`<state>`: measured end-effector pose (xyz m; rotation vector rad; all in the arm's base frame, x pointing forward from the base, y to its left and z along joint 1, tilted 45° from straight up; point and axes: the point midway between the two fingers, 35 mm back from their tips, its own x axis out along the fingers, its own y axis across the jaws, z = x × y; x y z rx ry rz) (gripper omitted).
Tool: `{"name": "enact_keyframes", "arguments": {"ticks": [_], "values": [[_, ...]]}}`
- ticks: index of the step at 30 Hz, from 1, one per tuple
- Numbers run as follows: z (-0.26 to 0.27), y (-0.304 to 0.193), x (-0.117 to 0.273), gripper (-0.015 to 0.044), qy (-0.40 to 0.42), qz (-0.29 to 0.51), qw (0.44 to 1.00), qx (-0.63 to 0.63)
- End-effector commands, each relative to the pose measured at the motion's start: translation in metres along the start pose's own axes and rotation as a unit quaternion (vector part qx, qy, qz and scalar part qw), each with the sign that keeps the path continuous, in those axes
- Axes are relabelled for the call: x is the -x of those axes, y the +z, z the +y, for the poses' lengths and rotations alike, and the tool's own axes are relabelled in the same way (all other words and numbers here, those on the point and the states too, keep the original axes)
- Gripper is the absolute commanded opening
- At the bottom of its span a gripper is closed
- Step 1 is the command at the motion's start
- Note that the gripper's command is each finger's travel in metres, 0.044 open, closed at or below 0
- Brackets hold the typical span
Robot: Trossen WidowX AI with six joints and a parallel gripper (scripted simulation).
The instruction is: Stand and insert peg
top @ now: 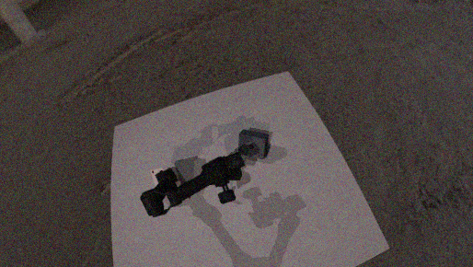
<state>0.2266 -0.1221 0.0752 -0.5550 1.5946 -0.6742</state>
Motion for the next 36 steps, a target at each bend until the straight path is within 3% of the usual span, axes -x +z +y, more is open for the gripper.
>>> {"name": "enact_keyframes", "arguments": {"ticks": [1, 18, 36], "values": [[-0.0006, 0.0, -0.0009, 0.044, -0.002, 0.0, 0.999, -0.044], [-0.0006, 0.0, -0.0037, 0.044, -0.002, 0.0, 0.966, -0.258], [-0.0006, 0.0001, -0.0066, 0.044, -0.002, -0.001, 0.882, -0.47]]}}
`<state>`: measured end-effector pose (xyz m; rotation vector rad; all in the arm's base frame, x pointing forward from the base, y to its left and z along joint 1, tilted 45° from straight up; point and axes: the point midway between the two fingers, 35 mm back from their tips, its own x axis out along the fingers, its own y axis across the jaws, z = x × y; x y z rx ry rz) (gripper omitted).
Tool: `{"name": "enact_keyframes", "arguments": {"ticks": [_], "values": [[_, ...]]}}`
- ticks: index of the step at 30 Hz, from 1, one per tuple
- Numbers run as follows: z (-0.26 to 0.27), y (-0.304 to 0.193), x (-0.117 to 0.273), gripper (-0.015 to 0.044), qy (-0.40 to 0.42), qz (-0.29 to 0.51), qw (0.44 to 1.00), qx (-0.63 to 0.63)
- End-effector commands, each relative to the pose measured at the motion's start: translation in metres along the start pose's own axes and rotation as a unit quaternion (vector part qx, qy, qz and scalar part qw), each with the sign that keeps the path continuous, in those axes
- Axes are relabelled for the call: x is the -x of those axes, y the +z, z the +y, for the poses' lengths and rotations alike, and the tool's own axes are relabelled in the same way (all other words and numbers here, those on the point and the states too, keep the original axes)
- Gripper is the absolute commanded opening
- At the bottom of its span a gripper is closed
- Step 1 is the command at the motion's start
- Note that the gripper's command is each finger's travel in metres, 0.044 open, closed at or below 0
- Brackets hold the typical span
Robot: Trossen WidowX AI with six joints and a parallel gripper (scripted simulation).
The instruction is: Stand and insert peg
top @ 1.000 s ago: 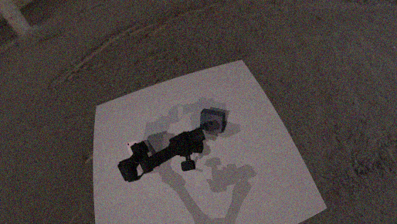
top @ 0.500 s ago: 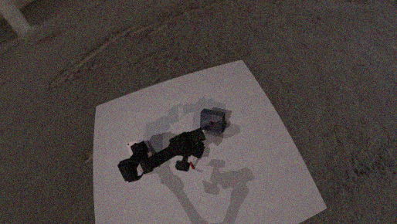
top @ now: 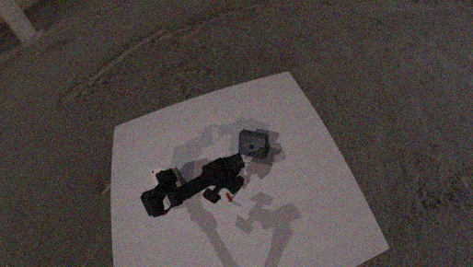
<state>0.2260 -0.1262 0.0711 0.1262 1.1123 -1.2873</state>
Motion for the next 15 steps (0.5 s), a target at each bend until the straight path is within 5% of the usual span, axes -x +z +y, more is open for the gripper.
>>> {"name": "enact_keyframes", "arguments": {"ticks": [1, 15], "values": [[-0.0004, 0.0004, -0.0009, 0.044, -0.001, -0.002, 0.999, -0.044], [-0.0004, 0.0005, -0.0032, 0.044, -0.001, -0.002, 0.975, -0.221]]}}
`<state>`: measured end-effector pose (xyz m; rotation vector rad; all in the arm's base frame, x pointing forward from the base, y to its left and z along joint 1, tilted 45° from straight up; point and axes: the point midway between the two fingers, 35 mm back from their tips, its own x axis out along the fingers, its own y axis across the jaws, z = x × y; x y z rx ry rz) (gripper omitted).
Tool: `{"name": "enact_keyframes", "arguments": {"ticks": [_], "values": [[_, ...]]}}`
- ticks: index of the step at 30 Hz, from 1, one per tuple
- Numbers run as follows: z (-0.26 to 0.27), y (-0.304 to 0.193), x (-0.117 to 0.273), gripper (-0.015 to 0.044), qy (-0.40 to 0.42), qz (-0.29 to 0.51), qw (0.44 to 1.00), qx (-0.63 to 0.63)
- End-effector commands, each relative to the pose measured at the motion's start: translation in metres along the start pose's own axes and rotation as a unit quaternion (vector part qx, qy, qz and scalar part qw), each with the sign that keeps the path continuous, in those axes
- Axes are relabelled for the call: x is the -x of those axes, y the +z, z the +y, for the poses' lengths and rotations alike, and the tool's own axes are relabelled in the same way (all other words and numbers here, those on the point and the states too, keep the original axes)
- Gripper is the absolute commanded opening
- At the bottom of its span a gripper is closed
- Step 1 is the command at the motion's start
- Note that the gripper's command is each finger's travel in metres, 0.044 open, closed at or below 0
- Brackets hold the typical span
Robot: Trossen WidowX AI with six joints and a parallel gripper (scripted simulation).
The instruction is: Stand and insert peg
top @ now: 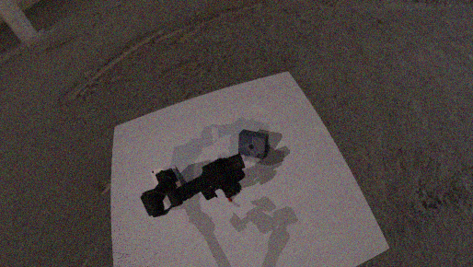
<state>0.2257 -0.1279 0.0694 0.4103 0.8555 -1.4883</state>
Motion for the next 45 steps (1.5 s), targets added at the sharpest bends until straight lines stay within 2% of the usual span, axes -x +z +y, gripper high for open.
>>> {"name": "enact_keyframes", "arguments": {"ticks": [1, 23, 45], "values": [[-0.0003, 0.0006, -0.0009, 0.044, -0.001, -0.002, 0.999, -0.044], [-0.0003, 0.0006, -0.0045, 0.044, 0.0, -0.002, 0.948, -0.319], [-0.0004, 0.0006, -0.008, 0.044, 0.0, -0.002, 0.823, -0.569]]}}
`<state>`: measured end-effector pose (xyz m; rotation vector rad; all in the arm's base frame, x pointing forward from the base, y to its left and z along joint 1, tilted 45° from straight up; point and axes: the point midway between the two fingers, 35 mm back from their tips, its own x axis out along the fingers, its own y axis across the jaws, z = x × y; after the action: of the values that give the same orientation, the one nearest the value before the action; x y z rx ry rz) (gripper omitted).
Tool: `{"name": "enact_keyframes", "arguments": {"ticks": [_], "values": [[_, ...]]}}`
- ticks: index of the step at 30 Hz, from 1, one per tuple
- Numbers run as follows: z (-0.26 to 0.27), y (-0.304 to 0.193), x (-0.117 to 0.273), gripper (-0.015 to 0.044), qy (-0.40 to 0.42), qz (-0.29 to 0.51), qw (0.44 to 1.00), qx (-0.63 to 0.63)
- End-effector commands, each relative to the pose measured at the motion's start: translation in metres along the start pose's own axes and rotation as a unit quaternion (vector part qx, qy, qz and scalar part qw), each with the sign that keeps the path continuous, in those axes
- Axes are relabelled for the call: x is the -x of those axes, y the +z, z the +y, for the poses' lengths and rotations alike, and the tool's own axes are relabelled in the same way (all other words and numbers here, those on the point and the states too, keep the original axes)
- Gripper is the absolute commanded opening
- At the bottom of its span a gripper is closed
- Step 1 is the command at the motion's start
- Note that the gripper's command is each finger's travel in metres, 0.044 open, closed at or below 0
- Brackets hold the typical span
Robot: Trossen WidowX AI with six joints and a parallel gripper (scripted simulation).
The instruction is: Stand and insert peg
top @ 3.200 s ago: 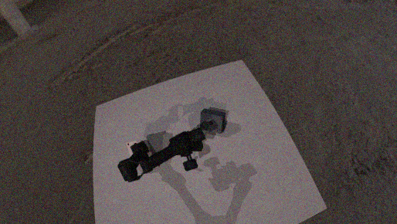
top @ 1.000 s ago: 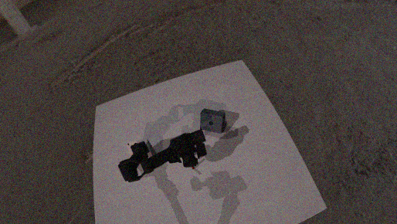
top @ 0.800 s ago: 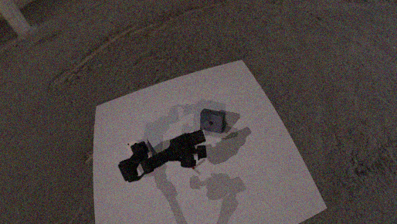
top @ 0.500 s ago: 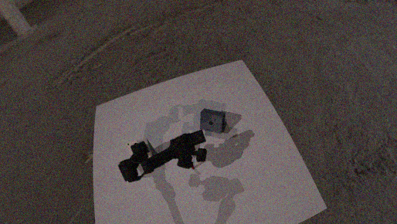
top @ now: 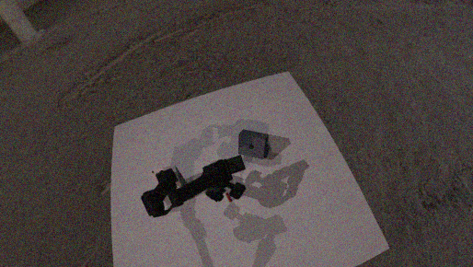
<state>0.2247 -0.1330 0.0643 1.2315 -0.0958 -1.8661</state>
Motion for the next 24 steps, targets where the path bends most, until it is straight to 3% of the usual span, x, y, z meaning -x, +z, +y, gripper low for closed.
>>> {"name": "enact_keyframes", "arguments": {"ticks": [1, 13, 24], "values": [[0.0004, 0.0005, -0.0009, 0.044, 0.001, -0.002, 0.999, -0.045], [0.0004, 0.0006, -0.0028, 0.044, 0.002, -0.001, 0.981, -0.194], [0.0006, -0.0002, -0.01, 0.044, 0.001, -0.001, 0.979, -0.202]]}}
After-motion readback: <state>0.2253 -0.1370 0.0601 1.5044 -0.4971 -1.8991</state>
